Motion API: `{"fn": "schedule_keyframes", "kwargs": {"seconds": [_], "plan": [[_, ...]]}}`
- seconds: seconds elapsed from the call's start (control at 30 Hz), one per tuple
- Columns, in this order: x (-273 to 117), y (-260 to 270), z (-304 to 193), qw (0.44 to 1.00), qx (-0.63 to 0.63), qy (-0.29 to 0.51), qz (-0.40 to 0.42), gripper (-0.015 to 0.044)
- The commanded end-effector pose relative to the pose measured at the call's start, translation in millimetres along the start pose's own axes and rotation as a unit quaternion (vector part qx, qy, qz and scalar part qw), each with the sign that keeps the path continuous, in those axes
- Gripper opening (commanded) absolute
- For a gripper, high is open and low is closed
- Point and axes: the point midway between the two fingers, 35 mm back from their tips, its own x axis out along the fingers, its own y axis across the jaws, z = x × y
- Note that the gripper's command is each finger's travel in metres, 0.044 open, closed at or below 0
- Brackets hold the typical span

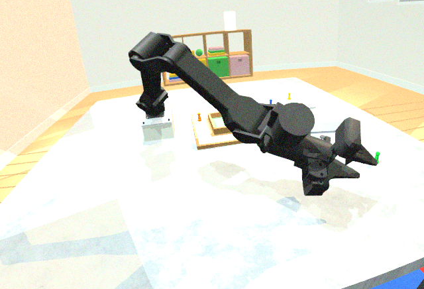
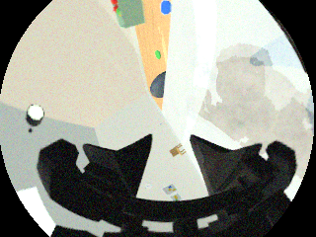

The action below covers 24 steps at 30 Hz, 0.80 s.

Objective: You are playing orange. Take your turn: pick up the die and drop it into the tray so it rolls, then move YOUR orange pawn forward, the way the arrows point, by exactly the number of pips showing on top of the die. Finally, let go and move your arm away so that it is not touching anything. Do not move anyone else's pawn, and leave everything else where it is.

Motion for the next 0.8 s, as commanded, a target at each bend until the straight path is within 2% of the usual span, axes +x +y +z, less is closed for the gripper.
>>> {"fn": "schedule_keyframes", "kwargs": {"seconds": [0.0,0.1,0.43,0.63,0.77], "plan": [[19.0,-36.9,-51.8,0.997,0.015,0.033,-0.063,0.0275],[25.3,-61.2,-94.7,0.992,0.02,0.059,-0.112,0.0275],[1.1,-151.4,-233.2,0.945,-0.026,0.151,-0.288,0.0275],[-34.4,-206.3,-316.1,0.896,-0.083,0.207,-0.384,0.0275],[-74.6,-242.3,-367.5,0.851,-0.14,0.243,-0.443,0.0275]]}}
